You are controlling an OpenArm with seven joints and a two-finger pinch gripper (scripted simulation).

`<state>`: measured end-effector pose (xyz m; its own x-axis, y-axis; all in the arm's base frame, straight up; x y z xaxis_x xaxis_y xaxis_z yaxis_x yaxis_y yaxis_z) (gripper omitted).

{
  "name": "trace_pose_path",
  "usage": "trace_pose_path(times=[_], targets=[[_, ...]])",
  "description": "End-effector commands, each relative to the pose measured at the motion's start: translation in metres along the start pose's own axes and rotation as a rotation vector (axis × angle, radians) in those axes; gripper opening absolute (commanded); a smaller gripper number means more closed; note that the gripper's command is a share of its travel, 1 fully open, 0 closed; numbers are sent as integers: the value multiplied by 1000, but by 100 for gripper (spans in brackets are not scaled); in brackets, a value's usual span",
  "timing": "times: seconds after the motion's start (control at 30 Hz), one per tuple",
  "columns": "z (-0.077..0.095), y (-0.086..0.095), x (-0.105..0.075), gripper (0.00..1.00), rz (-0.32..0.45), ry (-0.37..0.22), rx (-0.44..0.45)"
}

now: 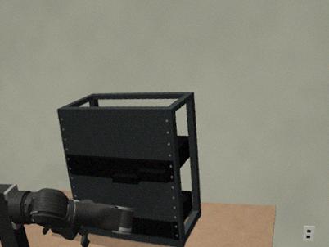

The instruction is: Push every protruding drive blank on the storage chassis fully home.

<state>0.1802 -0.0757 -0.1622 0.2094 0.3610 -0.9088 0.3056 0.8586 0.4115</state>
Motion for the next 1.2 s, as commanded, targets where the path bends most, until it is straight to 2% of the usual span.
trace_pose_path(times=[0.0,0.07,0.13,0.4,0.63,0.7,0.93,1.17], targets=[[1,6,-2,100,57,-14,20],[2,12,-5,100,111,-27,41],[2,12,-5,100,111,-27,41],[11,31,-18,100,343,-92,152],[23,39,-34,100,547,-173,282],[23,39,-34,100,547,-173,282],[37,36,-51,100,733,-282,434],[52,21,-68,100,883,-418,593]])
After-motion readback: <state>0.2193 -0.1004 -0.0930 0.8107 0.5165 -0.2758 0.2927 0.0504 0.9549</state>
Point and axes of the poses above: the point where the finger pads meet when closed, its own x axis out along the fingers, its own y axis across the jaws, z = x × y, the point moved 9 cm from there along -x, back along the fingers, and after that the axes turned 15 degrees about x, right-handed, at the moved point
